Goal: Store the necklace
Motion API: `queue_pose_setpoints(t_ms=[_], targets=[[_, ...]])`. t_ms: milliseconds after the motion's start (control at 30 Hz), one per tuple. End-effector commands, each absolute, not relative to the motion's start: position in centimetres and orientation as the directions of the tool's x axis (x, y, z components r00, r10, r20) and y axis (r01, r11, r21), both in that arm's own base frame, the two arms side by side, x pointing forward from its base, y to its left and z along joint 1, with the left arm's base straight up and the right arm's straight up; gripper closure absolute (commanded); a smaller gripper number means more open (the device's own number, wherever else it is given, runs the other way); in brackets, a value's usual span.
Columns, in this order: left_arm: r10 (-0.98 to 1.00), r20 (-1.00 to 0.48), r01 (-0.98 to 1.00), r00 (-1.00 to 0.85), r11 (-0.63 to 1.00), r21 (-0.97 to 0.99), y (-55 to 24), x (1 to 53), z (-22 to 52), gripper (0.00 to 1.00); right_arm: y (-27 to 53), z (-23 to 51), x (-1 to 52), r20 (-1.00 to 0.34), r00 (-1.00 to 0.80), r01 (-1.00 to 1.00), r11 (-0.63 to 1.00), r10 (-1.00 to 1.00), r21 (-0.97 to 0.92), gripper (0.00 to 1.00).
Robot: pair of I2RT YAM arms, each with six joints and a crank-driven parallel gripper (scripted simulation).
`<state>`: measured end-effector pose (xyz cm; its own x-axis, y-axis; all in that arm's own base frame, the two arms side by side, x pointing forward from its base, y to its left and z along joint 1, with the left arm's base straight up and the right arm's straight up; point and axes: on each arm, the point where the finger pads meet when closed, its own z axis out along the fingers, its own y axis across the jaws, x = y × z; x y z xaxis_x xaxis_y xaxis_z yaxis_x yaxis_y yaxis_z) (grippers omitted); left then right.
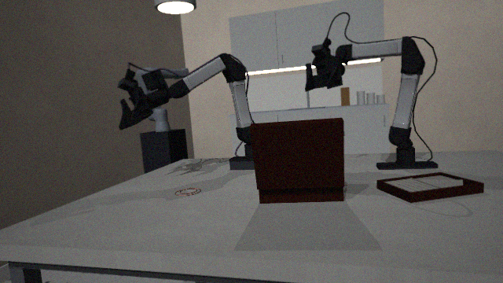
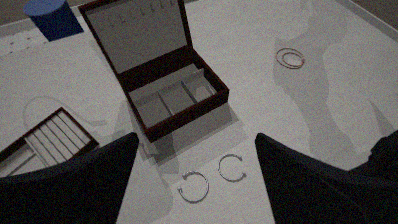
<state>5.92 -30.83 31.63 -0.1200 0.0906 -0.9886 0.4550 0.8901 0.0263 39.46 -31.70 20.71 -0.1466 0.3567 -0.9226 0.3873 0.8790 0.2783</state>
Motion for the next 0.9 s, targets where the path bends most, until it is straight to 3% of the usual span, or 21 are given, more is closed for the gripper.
queue_pose_setpoints(t_ms=[0, 267, 600, 867], targets=[[0.075, -0.989, 0.454, -0.124, 0.891, 0.010, -30.7, 6.0, 32.0, 0.00, -31.7, 21.5, 39.5, -0.930, -0.135, 0.383, 0.884, 0.342, 0.269, 0.00], [0.089, -0.977, 0.495, -0.193, 0.868, -0.019, -33.0, 5.1, 30.2, 0.00, -31.0, 20.5, 38.8, -0.928, -0.172, 0.420, 0.877, 0.329, 0.233, 0.00], [0.087, -0.935, 0.634, -0.344, 0.756, -0.163, -41.5, 4.5, 27.1, 0.00, -26.2, 15.6, 37.8, -0.898, -0.305, 0.504, 0.853, 0.319, 0.132, 0.00], [0.056, -0.948, 0.784, -0.313, 0.579, -0.225, -50.3, 9.2, 24.8, 0.00, -18.2, 9.9, 37.6, -0.834, -0.447, 0.507, 0.860, 0.323, 0.061, 0.00]])
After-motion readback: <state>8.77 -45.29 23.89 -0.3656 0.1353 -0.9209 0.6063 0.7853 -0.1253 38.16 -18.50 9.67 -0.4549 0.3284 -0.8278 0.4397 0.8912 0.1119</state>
